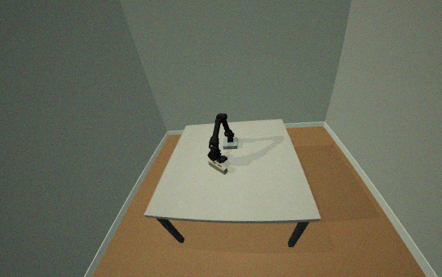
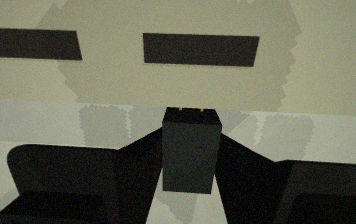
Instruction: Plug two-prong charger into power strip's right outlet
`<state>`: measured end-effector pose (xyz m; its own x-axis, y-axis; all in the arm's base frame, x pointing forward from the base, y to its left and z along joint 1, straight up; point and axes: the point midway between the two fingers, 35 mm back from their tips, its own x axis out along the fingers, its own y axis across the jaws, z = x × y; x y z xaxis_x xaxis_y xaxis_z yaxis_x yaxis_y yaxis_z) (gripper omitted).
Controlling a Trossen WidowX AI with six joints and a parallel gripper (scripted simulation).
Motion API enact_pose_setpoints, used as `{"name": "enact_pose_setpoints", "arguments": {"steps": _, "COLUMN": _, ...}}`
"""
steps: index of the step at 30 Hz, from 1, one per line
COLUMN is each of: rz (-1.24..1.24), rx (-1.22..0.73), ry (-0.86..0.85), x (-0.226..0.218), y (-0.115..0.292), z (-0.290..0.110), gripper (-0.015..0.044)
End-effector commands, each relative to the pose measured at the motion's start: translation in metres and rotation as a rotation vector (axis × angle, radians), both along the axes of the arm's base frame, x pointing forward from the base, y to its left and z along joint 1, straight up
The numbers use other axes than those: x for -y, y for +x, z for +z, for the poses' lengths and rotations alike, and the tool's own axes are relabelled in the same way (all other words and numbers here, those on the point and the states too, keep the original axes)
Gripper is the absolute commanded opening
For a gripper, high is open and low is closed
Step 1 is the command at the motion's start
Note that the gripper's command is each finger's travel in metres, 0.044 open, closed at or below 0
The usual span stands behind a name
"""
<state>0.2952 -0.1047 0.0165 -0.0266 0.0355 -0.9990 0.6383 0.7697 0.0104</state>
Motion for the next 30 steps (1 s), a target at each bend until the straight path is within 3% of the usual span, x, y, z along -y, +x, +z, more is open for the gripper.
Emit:
{"name": "enact_pose_setpoints", "arguments": {"steps": 1, "rz": 0.006, "rx": 0.003, "ry": -0.005, "x": 0.0017, "y": 0.0020, "z": 0.0010, "gripper": 0.0000}}
{"name": "enact_pose_setpoints", "arguments": {"steps": 30, "rz": 0.006, "rx": 0.003, "ry": -0.006, "x": 0.0051, "y": 0.0061, "z": 0.0015, "gripper": 0.0000}}
